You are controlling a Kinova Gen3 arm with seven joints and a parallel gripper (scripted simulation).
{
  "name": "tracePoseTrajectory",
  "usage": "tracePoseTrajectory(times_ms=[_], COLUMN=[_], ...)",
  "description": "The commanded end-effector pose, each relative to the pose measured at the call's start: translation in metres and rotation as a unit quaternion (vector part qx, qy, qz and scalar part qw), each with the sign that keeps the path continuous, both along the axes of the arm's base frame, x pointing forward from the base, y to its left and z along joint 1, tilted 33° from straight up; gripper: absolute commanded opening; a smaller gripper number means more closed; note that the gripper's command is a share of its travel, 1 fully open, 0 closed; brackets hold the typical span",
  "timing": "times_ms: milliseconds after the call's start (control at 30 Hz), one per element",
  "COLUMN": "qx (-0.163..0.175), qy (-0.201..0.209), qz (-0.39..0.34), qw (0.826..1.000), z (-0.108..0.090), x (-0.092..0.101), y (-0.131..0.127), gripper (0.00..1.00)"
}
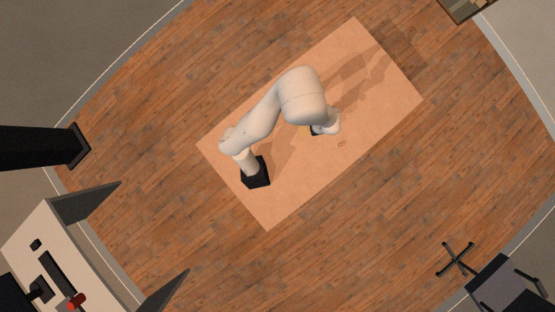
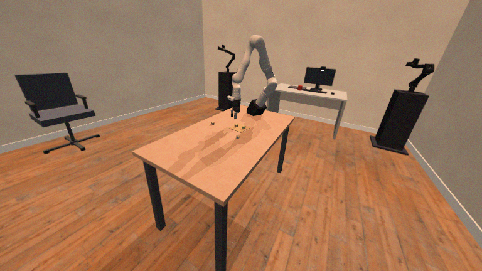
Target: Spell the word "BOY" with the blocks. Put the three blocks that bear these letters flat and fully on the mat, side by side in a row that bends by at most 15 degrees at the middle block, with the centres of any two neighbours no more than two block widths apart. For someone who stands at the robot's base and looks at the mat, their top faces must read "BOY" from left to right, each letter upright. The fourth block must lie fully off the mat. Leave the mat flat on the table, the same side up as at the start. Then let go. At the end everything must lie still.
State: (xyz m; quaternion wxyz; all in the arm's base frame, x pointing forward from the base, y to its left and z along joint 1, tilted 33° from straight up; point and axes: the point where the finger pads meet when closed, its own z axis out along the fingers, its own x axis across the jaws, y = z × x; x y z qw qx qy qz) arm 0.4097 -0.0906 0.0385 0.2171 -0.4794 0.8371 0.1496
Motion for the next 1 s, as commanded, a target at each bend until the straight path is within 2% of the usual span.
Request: tracePoseTrajectory(times_ms=[0, 233, 433, 667, 733, 967], qx=[0.001, 0.015, 0.032, 0.054, 0.054, 0.077], qy=[0.014, 0.059, 0.114, 0.177, 0.177, 0.232], qz=[-0.015, -0.084, -0.177, -0.291, -0.291, -0.404], qw=[1.0, 0.995, 0.977, 0.939, 0.939, 0.881], z=[0.0, -0.002, -0.003, 0.0, 0.0, 0.008], x=[0.007, 0.014, 0.024, 0.038, 0.038, 0.055], y=[0.004, 0.002, 0.001, 0.002, 0.002, 0.008], gripper=[1.0, 1.0, 1.0, 1.0, 1.0, 1.0])
